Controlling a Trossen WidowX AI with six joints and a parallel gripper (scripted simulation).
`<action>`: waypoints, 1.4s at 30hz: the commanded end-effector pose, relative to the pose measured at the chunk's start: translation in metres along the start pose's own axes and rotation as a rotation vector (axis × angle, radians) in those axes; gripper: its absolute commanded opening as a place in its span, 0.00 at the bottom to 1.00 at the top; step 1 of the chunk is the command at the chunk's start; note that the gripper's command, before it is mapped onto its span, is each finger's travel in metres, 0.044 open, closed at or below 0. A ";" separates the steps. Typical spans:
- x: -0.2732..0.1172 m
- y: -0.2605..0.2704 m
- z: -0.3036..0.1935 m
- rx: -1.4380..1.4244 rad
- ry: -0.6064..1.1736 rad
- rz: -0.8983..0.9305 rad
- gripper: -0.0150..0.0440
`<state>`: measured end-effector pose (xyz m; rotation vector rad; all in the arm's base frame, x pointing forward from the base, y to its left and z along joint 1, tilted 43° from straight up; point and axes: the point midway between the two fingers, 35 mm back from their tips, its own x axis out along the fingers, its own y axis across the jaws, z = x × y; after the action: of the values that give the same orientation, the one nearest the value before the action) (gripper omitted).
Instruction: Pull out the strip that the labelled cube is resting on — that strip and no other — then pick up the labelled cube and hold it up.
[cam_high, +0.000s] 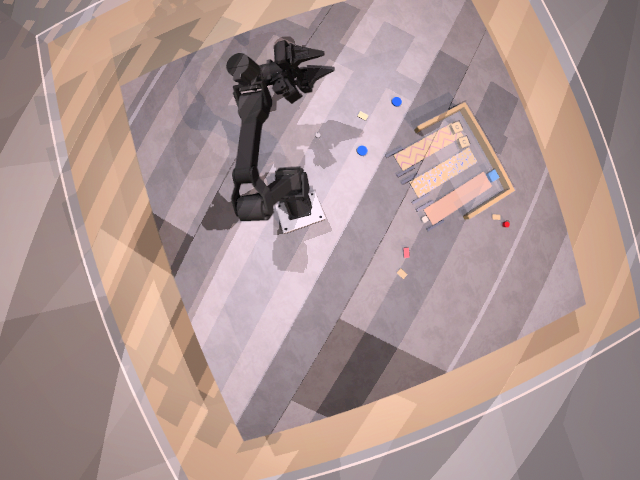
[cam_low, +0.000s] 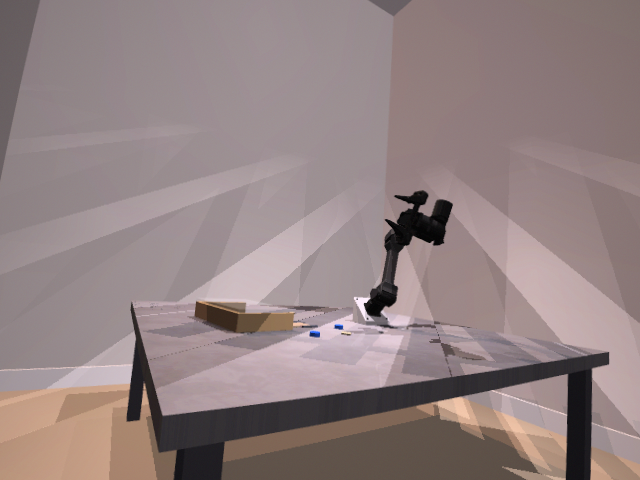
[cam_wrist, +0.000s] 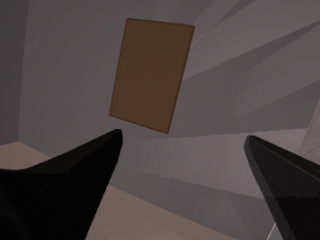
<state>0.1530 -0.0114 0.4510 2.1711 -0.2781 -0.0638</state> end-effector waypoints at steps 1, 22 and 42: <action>0.000 -0.001 -0.002 -0.014 0.004 0.005 0.93; 0.141 -0.149 -0.027 -1.267 0.179 -0.071 0.93; 0.177 -0.267 0.199 -1.492 0.779 -0.580 0.93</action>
<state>0.3566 -0.0450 0.1496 0.5680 0.6387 0.1205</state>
